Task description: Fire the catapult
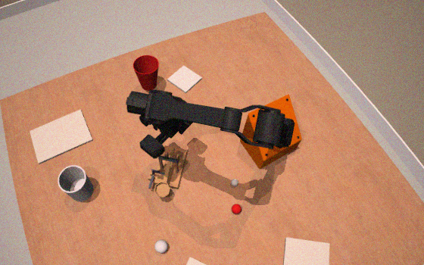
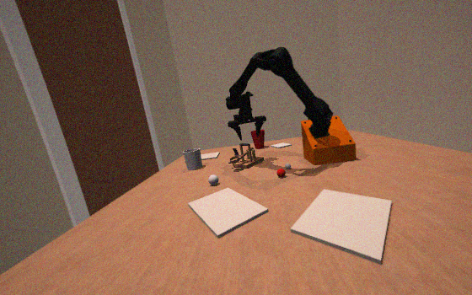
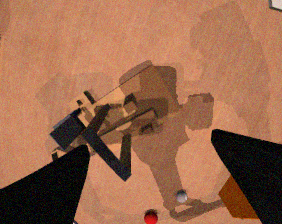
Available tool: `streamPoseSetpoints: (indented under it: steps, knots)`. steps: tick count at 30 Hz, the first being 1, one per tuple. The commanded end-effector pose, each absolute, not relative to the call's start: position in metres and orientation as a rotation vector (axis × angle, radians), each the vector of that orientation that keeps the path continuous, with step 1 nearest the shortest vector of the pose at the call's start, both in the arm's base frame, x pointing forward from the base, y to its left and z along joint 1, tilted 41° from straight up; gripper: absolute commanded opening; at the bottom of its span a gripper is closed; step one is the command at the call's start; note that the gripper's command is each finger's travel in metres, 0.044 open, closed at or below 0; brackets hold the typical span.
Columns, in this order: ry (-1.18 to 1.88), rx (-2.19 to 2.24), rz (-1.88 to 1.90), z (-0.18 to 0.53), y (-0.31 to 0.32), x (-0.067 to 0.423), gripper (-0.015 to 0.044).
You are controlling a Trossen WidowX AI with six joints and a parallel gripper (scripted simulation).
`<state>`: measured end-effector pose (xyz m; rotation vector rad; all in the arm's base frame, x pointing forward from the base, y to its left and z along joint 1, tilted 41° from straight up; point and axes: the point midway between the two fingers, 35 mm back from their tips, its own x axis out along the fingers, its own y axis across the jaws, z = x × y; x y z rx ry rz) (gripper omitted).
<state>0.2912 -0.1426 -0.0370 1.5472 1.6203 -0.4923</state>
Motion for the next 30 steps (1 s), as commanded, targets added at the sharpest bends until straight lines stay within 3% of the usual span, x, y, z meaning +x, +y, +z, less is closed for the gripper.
streamPoseSetpoints:
  steps: [1, 25, 30]
  knots:
    - [1.615, 1.643, -0.610, -0.0360, -0.1431, 0.2908, 0.0440]
    - [1.436, 2.200, -1.407, -0.0332, -0.1447, 0.2894, 0.0440]
    - [1.426, 2.214, -1.430, -0.0332, -0.1448, 0.2893, 0.0440]
